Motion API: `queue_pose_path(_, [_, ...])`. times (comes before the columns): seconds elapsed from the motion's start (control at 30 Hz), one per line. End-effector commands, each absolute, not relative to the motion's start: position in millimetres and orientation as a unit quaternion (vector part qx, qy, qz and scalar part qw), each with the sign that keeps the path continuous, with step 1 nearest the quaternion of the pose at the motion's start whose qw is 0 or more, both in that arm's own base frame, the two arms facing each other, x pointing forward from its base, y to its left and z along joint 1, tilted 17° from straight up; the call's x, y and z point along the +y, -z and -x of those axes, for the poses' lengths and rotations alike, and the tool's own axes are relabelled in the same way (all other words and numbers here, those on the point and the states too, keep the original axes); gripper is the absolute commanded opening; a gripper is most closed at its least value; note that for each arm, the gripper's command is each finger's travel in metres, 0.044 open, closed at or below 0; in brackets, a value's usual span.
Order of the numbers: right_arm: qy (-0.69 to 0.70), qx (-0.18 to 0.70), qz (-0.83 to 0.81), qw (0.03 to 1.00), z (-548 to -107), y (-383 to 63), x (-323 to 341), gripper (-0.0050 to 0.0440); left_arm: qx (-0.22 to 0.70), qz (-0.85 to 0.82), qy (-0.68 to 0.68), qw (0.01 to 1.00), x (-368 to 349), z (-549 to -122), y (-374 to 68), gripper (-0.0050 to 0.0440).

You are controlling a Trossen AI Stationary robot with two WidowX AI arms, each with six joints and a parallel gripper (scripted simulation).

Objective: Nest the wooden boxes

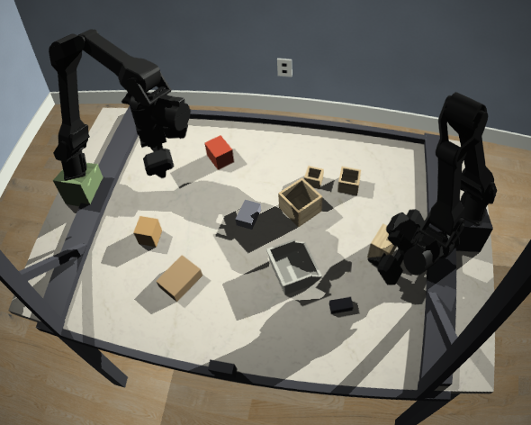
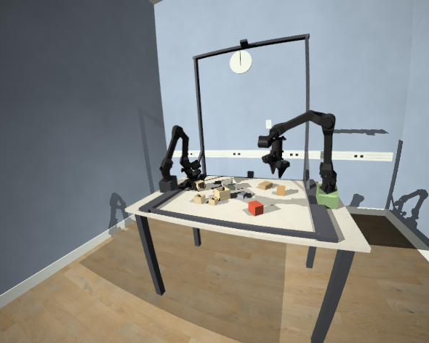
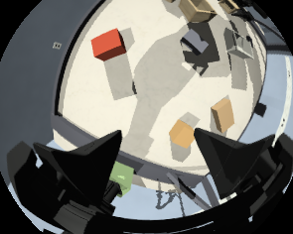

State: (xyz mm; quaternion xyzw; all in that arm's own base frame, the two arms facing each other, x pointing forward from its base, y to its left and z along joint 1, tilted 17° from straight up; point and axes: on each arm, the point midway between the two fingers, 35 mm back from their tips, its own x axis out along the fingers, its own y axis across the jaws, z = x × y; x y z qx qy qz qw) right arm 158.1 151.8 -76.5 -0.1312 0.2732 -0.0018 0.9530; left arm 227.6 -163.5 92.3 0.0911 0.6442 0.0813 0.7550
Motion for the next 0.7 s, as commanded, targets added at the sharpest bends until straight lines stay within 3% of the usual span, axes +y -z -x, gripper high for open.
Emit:
queue_pose_path(0.0, [0.000, 0.270, 0.130, 0.954, -158, 75, 154, 0.0400, 0.640, -0.089, -0.077, 0.759, -166, -230, -97, 0.0400])
queue_pose_path(0.2, [-0.001, 0.271, 0.133, 0.953, -158, 75, 154, 0.0400, 0.640, -0.089, -0.077, 0.759, -166, -230, -97, 0.0400])
queue_pose_path(0.67, [0.013, 0.371, 0.118, 0.921, -159, 49, 165, 0.0400, 0.640, -0.089, -0.077, 0.759, -166, -230, -97, 0.0400])
